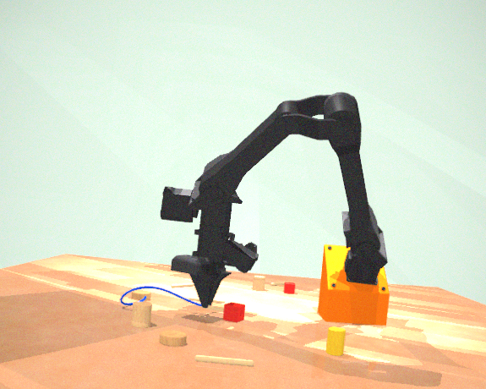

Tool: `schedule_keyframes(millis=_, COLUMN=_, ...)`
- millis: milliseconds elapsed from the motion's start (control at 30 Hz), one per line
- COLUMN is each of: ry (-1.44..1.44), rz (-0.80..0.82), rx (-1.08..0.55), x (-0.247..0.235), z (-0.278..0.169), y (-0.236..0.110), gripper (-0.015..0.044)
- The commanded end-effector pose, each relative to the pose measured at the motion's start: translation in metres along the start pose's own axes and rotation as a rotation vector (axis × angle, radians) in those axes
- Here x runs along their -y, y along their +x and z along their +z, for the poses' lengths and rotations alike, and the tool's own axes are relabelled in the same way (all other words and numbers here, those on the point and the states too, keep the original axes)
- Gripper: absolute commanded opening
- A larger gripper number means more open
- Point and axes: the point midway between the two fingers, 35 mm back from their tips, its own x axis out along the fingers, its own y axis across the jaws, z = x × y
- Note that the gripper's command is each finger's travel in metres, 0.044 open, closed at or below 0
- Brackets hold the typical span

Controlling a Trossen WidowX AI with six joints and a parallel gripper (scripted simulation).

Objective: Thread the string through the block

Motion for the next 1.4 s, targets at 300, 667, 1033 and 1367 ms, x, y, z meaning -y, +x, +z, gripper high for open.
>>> schedule_keyframes(millis=300, ry=0.004, rz=-0.003, rx=0.002, x=0.0, z=0.018, y=0.0, gripper=0.0)
schedule_keyframes(millis=667, ry=0.004, rz=-0.003, rx=0.002, x=0.0, z=0.032, y=0.0, gripper=0.0)
schedule_keyframes(millis=1033, ry=0.002, rz=0.0, rx=0.0, x=0.0, z=0.032, y=0.0, gripper=0.0122)
schedule_keyframes(millis=1367, ry=0.002, rz=0.004, rx=0.0, x=-0.001, z=0.03, y=-0.08, gripper=0.0122)
